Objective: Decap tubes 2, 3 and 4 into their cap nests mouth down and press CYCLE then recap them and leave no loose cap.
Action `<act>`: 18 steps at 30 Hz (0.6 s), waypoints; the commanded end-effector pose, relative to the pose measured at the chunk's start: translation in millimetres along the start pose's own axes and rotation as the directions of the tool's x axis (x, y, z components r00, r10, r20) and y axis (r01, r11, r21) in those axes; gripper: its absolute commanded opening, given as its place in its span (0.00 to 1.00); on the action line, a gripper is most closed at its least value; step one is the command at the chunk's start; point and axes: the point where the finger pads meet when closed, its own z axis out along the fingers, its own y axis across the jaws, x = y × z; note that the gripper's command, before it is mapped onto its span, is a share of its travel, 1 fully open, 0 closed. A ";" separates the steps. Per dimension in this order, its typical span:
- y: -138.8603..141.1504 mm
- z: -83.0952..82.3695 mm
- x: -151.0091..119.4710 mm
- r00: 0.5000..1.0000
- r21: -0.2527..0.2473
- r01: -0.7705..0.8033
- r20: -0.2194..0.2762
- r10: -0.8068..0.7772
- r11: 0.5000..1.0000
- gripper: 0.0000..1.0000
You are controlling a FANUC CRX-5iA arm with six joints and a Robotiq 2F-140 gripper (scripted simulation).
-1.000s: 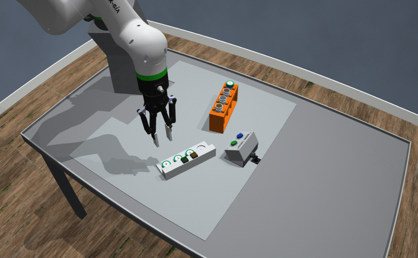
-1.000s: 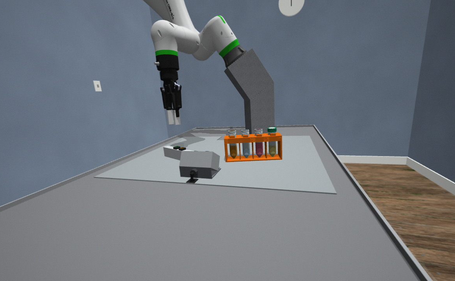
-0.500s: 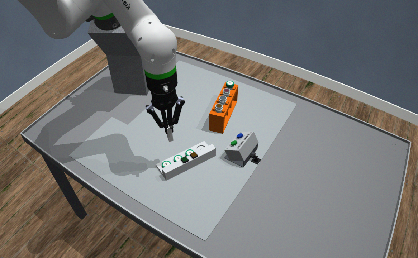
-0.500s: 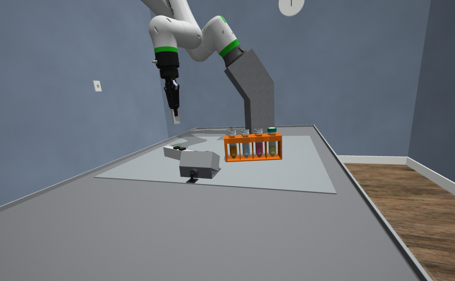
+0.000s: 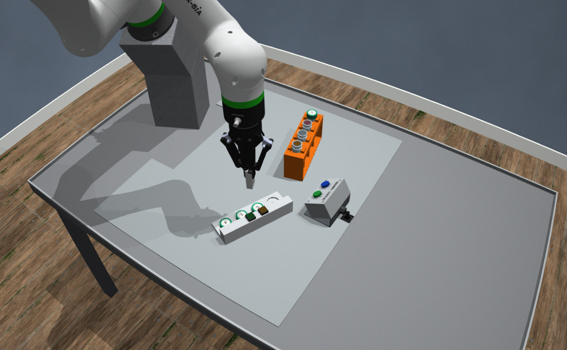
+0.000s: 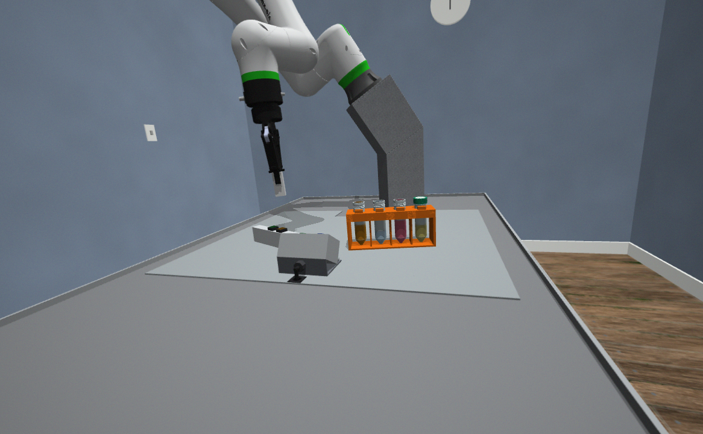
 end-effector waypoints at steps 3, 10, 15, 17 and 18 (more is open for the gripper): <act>22.7 6.3 13.1 0.958 -0.014 -0.284 0.043 0.284 0.959 0.00; 57.3 14.7 34.8 0.930 -0.018 -0.364 0.042 0.365 0.931 0.00; 78.0 19.8 47.9 0.930 -0.018 -0.364 0.042 0.365 0.931 0.00; 91.8 23.2 56.5 0.930 -0.018 -0.364 0.042 0.365 0.931 0.00; 91.8 23.2 56.5 0.930 -0.018 -0.364 0.042 0.365 0.931 0.00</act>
